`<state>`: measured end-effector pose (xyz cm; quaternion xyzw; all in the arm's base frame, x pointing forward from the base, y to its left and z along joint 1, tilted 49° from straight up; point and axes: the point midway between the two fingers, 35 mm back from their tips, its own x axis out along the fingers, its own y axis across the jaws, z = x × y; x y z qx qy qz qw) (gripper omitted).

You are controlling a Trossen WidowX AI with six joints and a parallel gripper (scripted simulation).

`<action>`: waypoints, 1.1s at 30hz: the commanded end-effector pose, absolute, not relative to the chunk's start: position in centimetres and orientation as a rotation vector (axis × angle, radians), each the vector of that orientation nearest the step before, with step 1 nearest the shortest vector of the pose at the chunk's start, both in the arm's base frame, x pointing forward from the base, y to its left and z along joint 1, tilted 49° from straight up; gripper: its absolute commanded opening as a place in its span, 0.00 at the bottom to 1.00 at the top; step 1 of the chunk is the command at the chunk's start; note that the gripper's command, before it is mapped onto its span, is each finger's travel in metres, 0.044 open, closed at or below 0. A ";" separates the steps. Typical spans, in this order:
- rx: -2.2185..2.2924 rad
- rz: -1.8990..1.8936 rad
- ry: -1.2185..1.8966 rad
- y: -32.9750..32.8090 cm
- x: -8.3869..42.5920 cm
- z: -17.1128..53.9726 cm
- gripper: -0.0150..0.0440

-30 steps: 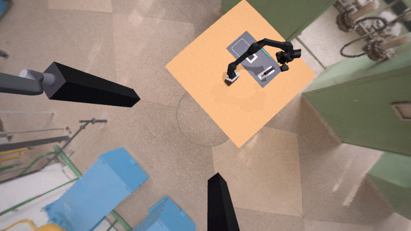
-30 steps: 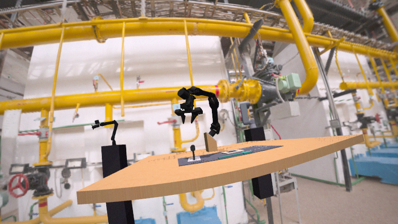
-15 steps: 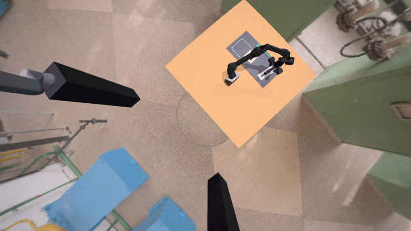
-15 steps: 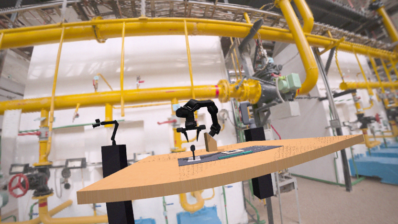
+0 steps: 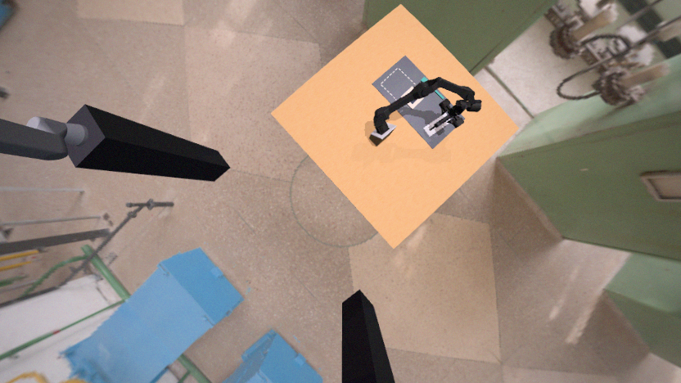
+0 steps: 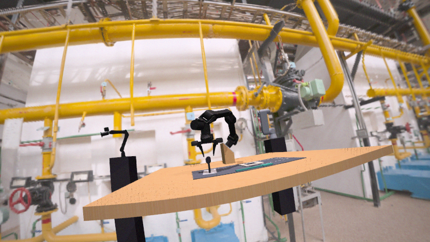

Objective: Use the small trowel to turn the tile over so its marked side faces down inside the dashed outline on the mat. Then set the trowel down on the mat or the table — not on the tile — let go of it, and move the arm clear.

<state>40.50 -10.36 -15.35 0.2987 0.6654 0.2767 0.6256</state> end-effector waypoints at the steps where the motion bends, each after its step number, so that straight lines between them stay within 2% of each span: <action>1: 0.694 0.630 1.523 -10.0 40.5 -15.7 0.71; 16: 0.695 0.632 1.523 -8.4 40.5 -17.2 0.71; 18: 0.695 0.632 1.523 -8.4 40.5 -17.2 0.62; 33: 0.695 0.632 1.523 -8.4 40.5 -17.2 0.47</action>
